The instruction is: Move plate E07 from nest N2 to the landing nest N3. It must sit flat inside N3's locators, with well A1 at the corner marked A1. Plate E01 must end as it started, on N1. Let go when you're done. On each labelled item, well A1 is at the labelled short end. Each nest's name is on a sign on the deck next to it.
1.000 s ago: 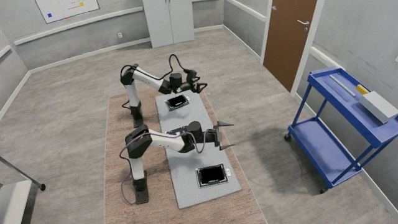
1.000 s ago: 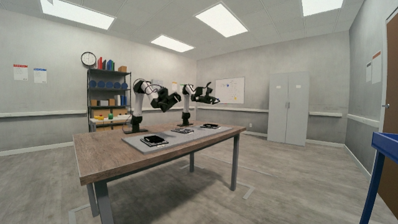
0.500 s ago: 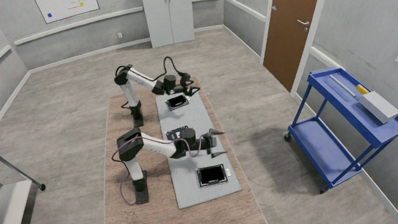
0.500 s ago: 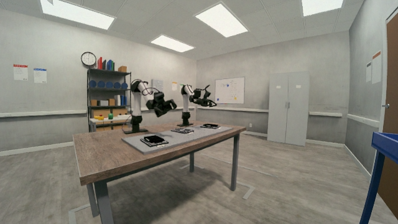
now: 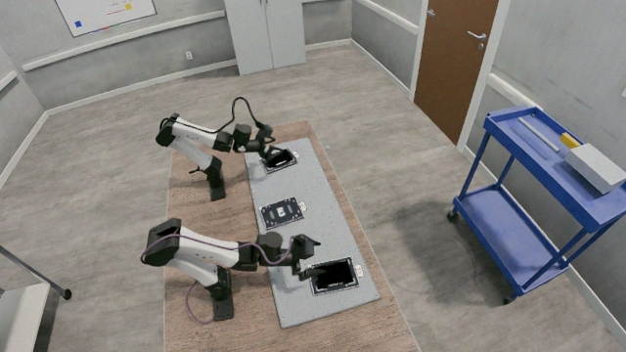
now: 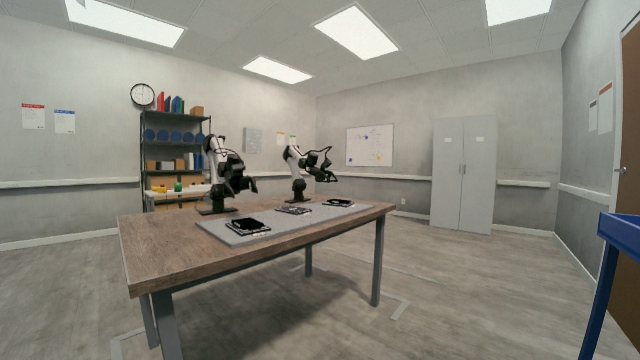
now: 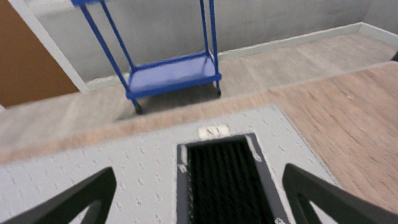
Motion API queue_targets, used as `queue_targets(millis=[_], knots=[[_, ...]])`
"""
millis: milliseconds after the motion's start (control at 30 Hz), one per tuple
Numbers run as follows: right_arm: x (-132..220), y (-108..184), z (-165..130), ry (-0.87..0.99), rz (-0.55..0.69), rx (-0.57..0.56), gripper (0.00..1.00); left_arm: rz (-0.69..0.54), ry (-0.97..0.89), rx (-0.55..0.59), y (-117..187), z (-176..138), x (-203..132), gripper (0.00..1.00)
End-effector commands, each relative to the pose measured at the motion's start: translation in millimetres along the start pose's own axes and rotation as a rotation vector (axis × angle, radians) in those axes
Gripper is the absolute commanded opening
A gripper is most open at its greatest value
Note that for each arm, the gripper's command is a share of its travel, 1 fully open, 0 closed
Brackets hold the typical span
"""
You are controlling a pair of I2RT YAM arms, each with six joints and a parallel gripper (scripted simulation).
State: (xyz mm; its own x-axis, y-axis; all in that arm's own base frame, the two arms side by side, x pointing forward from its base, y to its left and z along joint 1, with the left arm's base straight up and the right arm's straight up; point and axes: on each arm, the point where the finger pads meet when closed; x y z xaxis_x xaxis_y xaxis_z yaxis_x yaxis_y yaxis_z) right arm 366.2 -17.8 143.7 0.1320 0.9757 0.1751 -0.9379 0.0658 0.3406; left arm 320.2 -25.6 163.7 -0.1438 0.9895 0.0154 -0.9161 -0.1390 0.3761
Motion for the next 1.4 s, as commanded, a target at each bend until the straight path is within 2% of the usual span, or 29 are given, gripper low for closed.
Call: queue_targets(millis=[0,167,300,500,1300,1333,1367], knots=[[-4,18,-25,0.113,0.046,0.128,1.0,-0.035,-0.043,0.114,22,-40,15,1.0],[-11,26,-27,0.141,0.044,0.14,1.0,-0.038,-0.044,0.137,34,-56,26,1.0],[-20,36,-43,0.163,0.035,0.175,1.0,-0.046,-0.046,0.175,49,-79,40,1.0],[-25,36,-41,0.157,0.023,0.167,1.0,-0.036,-0.038,0.192,57,-91,52,1.0],[-25,36,-38,0.16,0.019,0.162,1.0,-0.008,-0.017,0.162,58,-86,60,1.0],[-26,36,-47,0.156,0.018,0.19,1.0,-0.008,-0.017,0.162,58,-86,60,1.0],[-25,36,-43,0.159,0.016,0.187,1.0,-0.008,-0.017,0.162,58,-86,60,1.0]])
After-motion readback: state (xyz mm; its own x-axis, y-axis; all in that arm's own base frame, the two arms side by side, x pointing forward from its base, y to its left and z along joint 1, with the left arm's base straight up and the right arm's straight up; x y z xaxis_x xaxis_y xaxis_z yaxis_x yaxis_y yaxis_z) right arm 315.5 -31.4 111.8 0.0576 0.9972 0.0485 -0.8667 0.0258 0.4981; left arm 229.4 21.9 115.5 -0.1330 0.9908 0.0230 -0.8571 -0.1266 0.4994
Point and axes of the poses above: on each arm, the point where the finger pads meet when closed, its own y axis back along the fingers, its own x axis across the jaws, z = x × y, and after that the axes turned 3 degrees about -y, right-handed
